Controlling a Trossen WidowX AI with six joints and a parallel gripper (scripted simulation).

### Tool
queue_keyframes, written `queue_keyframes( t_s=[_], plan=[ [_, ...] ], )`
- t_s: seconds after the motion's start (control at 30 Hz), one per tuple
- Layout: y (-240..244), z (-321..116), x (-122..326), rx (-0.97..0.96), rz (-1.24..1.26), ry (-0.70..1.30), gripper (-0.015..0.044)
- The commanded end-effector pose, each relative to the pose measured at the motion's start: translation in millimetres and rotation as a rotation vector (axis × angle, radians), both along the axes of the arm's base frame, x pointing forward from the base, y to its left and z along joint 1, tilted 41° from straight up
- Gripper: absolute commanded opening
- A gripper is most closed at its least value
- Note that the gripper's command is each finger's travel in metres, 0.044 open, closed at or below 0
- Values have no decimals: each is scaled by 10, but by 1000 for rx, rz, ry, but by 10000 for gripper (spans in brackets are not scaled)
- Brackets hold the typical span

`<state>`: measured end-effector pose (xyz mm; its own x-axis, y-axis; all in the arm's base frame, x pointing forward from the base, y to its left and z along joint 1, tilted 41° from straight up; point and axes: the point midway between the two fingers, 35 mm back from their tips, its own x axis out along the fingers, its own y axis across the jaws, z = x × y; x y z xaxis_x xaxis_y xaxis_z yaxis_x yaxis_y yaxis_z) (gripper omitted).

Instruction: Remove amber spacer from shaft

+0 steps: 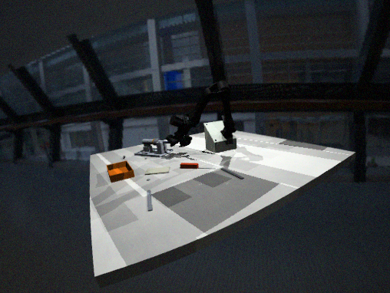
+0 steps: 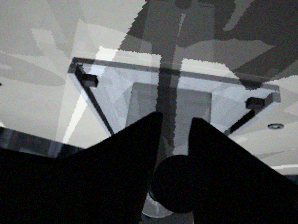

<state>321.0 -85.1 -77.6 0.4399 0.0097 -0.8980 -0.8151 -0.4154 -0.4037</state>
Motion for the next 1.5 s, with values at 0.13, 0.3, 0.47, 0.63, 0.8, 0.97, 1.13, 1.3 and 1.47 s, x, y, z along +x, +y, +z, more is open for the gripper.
queue_keyframes(
  t_s=[0.13, 0.3, 0.47, 0.63, 0.8, 0.97, 1.13, 1.3, 1.47],
  plan=[
    [7, 4, -9, 1, -3, 1, 0],
    [10, 6, -12, 1, -3, 1, 0],
    [14, 9, -16, 1, -3, 2, 0],
    [17, 12, -19, 1, -3, 2, 0],
    [21, 14, -22, 1, -3, 2, 0],
    [24, 17, -25, 1, -3, 2, 0],
    [28, 20, -28, 1, -3, 2, 0],
    [31, 23, -31, 1, -3, 2, 0],
    [35, 25, -34, 1, -3, 2, 0]
  ],
)
